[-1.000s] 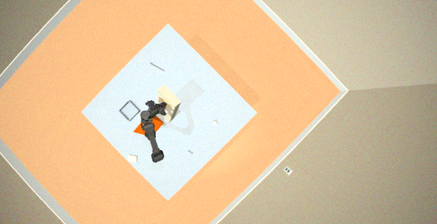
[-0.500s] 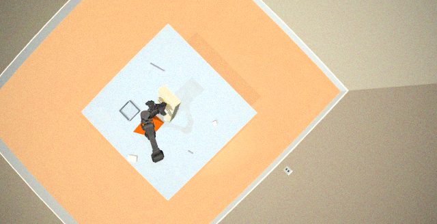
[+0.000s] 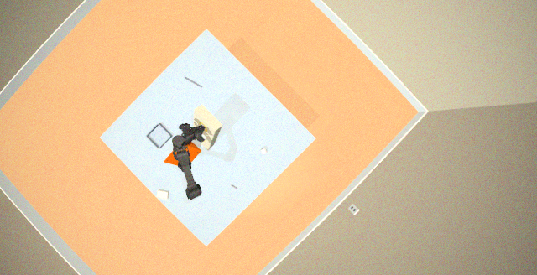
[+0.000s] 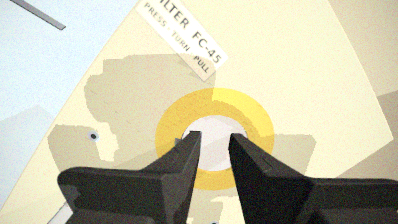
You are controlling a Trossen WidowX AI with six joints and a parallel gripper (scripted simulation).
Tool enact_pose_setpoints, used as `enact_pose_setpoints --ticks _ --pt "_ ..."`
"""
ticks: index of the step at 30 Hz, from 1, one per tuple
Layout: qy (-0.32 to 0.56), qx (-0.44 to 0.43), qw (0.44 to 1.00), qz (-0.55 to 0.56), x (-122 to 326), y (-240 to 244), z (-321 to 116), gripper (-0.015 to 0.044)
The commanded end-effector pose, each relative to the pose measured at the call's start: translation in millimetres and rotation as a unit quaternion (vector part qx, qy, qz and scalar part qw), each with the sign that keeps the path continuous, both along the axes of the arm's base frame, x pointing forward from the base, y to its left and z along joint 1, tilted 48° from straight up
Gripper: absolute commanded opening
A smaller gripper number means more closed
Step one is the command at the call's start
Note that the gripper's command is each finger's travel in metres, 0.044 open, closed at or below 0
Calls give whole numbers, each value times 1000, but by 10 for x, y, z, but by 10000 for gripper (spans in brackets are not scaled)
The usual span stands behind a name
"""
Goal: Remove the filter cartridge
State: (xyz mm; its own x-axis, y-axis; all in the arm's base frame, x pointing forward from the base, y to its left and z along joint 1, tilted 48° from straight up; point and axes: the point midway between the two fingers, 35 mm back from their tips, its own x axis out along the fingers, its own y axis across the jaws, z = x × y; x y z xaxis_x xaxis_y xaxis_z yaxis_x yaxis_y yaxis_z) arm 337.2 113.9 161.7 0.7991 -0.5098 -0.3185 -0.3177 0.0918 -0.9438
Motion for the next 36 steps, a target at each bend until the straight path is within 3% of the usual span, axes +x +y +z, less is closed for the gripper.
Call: enact_pose_setpoints --ticks 1,25,36 --pt "9 2 1000 0 -54 76 -14 0" --pt "12 5 1000 -22 -567 374 253 0" --pt "12 5 1000 -22 -690 246 103 0"
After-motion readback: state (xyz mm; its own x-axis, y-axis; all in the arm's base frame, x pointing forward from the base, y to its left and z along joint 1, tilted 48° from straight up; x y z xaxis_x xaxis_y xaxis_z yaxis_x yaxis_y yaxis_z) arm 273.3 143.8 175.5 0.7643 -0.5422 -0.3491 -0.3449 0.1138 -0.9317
